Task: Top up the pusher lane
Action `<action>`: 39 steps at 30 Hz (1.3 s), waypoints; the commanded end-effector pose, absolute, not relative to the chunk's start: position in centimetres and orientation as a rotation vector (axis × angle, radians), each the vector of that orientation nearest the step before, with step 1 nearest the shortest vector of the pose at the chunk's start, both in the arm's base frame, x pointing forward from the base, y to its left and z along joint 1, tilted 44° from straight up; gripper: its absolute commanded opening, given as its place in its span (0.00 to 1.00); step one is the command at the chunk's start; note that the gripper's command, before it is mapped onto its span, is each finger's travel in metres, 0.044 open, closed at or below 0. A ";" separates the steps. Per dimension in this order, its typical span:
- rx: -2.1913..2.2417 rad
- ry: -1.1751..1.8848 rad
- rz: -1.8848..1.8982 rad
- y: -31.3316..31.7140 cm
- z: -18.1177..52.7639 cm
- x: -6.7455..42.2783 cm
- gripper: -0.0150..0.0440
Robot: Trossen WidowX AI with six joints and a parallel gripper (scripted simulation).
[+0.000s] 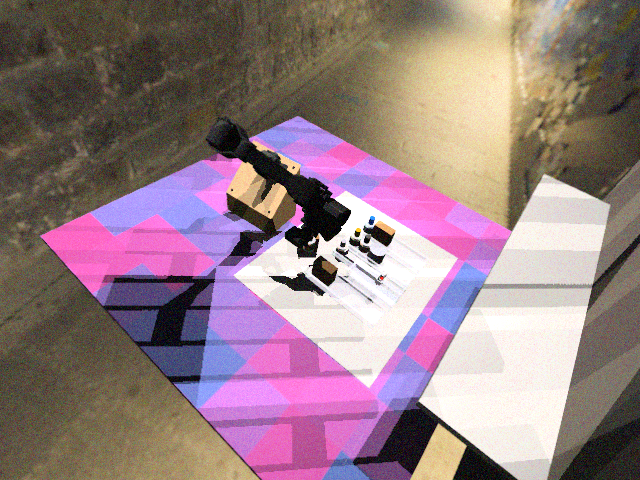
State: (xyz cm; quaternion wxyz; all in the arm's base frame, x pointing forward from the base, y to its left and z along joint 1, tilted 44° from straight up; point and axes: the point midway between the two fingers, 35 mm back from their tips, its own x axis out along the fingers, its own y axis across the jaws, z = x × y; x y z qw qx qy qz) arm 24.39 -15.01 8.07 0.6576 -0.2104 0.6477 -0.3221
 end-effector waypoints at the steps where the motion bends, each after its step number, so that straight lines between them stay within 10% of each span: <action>1: -0.479 1.460 -0.734 -14.5 8.8 24.3 0.25; 39: -0.453 1.447 -0.751 -9.2 -4.7 27.4 0.25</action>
